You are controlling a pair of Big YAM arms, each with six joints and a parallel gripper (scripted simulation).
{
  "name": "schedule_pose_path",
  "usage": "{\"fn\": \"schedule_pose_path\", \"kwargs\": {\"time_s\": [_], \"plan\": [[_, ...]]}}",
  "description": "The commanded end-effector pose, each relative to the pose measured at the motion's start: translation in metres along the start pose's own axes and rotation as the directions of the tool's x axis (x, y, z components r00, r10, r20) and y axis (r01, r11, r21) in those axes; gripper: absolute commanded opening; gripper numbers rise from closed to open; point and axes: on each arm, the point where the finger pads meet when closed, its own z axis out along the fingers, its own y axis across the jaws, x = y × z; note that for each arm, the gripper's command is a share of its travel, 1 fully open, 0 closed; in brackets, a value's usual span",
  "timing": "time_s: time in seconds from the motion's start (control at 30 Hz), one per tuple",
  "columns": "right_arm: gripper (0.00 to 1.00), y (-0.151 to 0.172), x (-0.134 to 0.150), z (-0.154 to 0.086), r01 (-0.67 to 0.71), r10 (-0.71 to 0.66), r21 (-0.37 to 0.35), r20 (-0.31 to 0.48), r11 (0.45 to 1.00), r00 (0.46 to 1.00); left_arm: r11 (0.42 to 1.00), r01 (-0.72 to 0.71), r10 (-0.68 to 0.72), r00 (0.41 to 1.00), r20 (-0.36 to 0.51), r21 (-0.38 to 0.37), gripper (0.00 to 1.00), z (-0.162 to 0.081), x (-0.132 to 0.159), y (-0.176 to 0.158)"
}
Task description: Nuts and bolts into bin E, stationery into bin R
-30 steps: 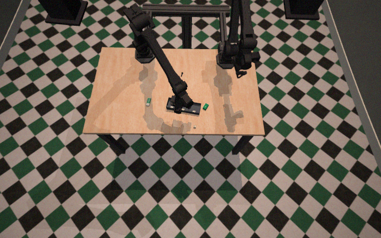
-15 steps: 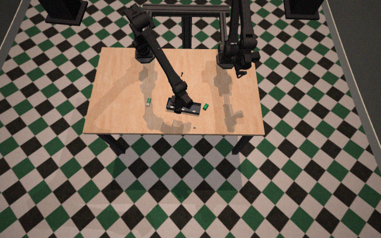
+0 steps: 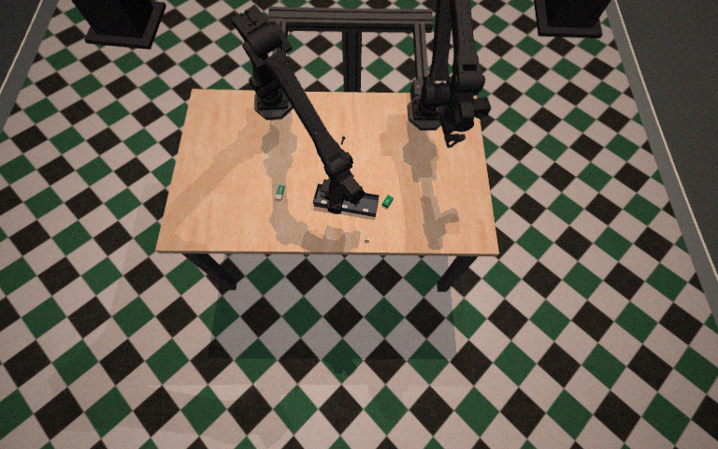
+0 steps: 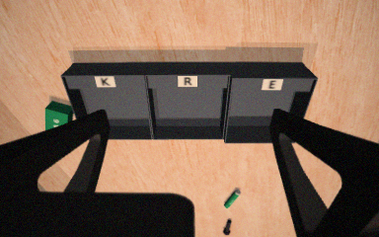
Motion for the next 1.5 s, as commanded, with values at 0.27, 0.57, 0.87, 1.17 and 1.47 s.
{"fn": "schedule_pose_path", "kwargs": {"time_s": [0.27,0.57,0.87,1.17,1.47], "plan": [[1.00,0.021,-0.013,-0.112,-0.004,0.006,-0.056,0.048,0.998,0.999,1.000,0.016,-0.016,1.000,-0.002,0.003,1.00,-0.002,-0.001,0.002],[1.00,-0.001,0.002,-0.071,-0.007,0.007,0.009,-0.010,1.000,1.000,1.000,0.016,-0.016,1.000,-0.002,0.003,1.00,-0.002,-0.001,0.002],[1.00,0.009,-0.009,-0.089,-0.002,0.003,-0.027,0.024,1.000,1.000,1.000,0.016,-0.016,1.000,-0.002,0.003,1.00,-0.002,-0.001,0.002],[1.00,0.009,-0.010,-0.089,-0.002,0.003,-0.027,0.024,1.000,1.000,1.000,0.016,-0.016,1.000,-0.002,0.003,1.00,-0.002,-0.001,0.002],[0.29,0.007,0.007,-0.087,-0.051,0.052,-0.035,0.026,0.998,0.998,1.000,0.016,-0.016,1.000,-0.002,0.003,1.00,-0.002,-0.001,0.002]]}}
